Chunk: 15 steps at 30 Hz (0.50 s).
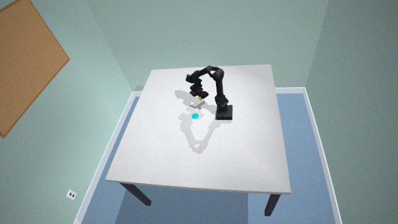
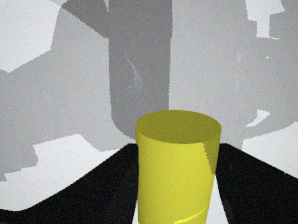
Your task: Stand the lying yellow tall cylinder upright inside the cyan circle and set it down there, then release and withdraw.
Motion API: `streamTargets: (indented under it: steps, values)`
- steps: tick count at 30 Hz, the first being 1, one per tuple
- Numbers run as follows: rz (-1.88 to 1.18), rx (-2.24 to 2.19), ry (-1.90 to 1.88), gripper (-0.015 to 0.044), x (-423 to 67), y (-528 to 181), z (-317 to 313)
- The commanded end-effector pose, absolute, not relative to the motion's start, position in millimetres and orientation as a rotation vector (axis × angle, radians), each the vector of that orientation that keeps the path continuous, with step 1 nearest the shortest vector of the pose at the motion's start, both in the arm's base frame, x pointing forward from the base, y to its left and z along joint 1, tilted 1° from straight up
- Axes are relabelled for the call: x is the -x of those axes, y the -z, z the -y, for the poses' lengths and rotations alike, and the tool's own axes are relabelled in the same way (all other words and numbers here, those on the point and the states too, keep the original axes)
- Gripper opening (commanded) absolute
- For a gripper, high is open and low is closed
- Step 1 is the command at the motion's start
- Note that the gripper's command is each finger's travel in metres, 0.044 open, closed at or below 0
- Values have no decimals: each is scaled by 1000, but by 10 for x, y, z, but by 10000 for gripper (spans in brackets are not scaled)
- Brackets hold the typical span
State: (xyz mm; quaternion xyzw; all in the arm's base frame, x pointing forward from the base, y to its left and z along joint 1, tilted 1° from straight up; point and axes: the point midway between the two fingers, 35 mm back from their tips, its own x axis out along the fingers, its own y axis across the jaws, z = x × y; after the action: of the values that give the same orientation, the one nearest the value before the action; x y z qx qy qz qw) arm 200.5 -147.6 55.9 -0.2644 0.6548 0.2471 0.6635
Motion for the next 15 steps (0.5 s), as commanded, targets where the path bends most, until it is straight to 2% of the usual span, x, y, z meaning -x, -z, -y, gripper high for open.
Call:
streamTargets:
  steps: [1, 15]
  values:
    - [-1471, 603, -556, 105, -2028, -693, 1486]
    - [-1472, 603, -557, 105, -1986, -1132, 1456]
